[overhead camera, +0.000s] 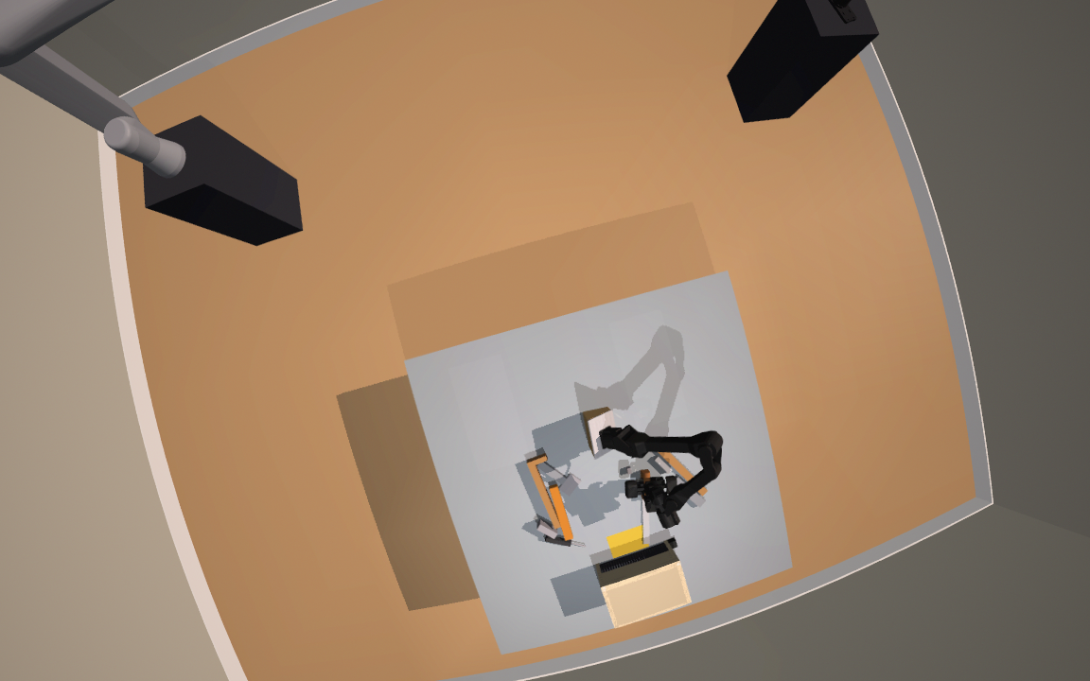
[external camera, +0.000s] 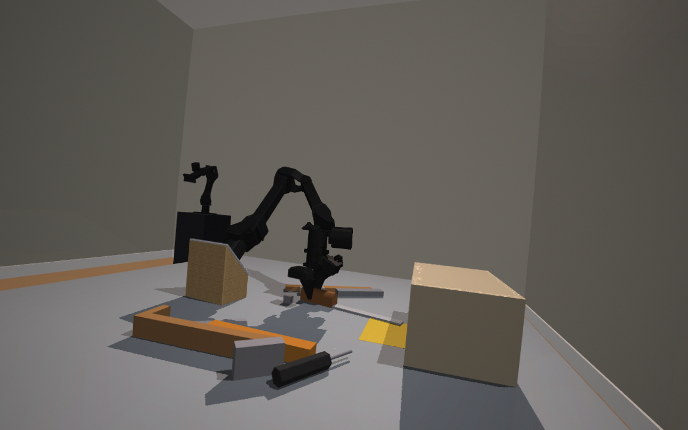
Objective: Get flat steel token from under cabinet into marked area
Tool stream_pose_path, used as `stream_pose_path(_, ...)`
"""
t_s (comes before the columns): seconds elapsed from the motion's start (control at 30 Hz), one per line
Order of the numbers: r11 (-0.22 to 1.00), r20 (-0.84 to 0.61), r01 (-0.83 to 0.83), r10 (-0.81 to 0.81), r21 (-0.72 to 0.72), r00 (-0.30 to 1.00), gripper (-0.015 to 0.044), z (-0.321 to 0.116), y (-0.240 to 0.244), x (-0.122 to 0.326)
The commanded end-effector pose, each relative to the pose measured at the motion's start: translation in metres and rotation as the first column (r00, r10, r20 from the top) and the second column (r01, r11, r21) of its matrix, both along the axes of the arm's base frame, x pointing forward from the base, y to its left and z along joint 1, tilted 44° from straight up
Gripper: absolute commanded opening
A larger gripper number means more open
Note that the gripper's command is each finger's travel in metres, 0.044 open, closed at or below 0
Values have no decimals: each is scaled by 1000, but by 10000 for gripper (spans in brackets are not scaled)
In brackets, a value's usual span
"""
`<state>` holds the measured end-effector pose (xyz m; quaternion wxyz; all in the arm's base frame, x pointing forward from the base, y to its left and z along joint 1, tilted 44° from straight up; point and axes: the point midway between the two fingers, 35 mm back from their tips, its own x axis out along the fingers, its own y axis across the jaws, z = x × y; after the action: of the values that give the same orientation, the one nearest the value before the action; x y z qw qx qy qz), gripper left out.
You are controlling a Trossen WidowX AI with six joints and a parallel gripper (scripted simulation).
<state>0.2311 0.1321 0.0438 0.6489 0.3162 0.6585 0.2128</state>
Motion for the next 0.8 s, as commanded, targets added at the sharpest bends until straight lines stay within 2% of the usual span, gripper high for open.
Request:
stream_pose_path(0.0,1000,-16,16,-17,-1,1000,0,3,2,0)
stream_pose_path(0.77,998,-61,61,-61,1,996,0,24,21,-1)
